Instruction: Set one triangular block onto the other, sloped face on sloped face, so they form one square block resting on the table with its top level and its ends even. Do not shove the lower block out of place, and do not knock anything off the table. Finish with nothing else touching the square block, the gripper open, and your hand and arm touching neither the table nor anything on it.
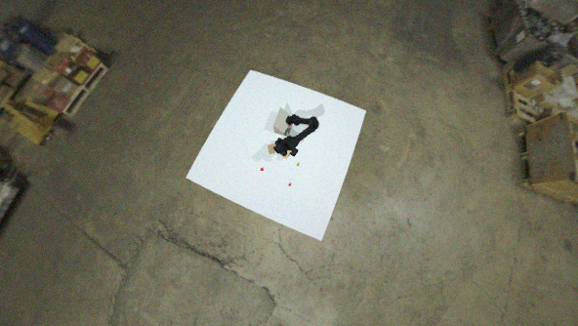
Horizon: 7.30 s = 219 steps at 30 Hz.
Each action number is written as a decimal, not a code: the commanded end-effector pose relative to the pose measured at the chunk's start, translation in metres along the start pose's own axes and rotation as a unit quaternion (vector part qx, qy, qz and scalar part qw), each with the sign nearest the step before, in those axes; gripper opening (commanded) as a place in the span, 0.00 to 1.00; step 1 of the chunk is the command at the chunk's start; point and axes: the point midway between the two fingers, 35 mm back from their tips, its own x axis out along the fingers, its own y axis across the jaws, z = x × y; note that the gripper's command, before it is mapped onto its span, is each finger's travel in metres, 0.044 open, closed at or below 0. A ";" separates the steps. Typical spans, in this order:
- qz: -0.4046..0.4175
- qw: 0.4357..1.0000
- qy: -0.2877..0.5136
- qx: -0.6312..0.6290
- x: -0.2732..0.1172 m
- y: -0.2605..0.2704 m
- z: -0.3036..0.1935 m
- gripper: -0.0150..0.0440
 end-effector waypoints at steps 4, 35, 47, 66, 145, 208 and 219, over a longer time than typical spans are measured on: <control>0.003 1.000 0.005 0.006 0.008 0.001 0.000 1.00; 0.002 1.000 0.004 0.006 0.058 -0.001 0.001 1.00; 0.003 1.000 0.004 0.006 0.078 -0.001 -0.001 1.00; 0.006 1.000 0.006 0.005 0.102 -0.002 -0.006 0.91; 0.010 0.818 0.000 -0.576 0.073 -0.002 -0.005 0.25; 0.011 0.506 -0.002 -0.863 0.073 -0.002 -0.006 0.25; 0.011 0.506 -0.002 -0.863 0.073 -0.002 -0.006 0.25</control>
